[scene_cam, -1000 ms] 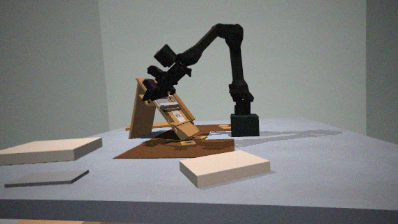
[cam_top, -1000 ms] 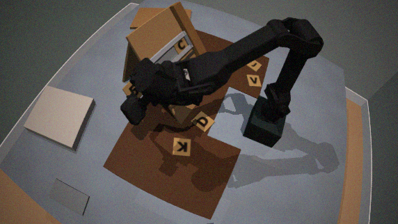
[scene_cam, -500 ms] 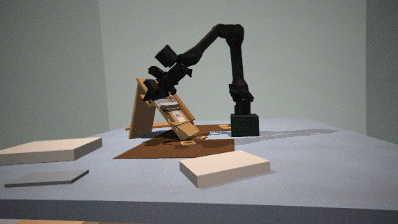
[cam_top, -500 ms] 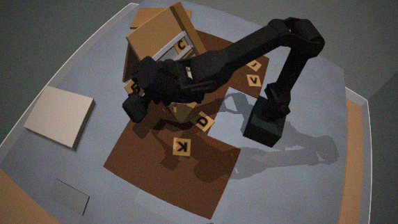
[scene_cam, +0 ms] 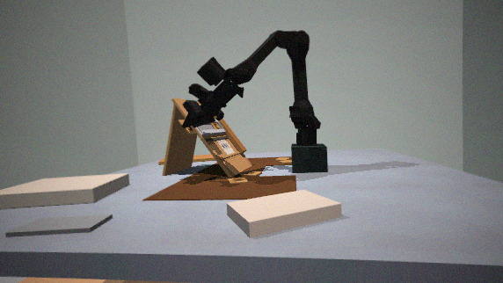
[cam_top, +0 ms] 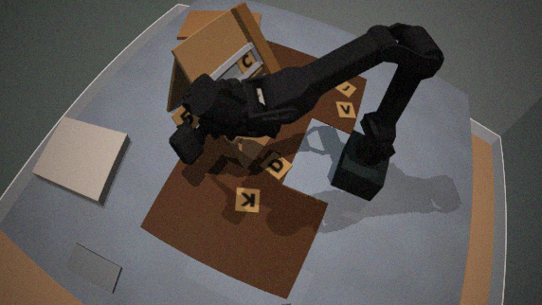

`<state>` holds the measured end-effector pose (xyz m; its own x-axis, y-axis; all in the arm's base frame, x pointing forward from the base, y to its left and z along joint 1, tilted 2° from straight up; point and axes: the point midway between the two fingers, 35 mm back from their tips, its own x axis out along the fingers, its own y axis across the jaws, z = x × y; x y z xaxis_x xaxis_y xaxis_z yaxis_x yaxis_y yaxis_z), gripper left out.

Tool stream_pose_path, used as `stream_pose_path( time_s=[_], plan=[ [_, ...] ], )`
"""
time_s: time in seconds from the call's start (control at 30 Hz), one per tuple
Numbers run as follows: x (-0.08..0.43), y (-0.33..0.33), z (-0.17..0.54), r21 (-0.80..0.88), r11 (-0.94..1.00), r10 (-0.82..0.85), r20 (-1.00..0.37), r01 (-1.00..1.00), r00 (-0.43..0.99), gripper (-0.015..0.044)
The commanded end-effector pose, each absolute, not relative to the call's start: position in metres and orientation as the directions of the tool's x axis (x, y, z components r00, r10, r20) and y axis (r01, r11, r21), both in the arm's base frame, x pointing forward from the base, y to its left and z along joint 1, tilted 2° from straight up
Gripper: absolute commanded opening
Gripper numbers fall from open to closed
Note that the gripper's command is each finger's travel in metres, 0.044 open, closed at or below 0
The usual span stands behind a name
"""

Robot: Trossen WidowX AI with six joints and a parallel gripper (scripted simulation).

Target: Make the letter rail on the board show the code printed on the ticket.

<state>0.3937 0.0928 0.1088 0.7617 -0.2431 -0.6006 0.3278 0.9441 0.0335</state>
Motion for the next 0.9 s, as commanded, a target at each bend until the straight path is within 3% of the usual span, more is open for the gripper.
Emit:
stream_pose_path(
  time_s=[0.0,0.87],
  plan=[
    [0.392,0.091,0.107,0.028,0.946,-0.241,-0.603,0.323,0.760,0.0000],
    [0.388,0.079,0.107,0.027,0.946,-0.242,-0.603,0.323,0.760,0.0000]
  ],
)
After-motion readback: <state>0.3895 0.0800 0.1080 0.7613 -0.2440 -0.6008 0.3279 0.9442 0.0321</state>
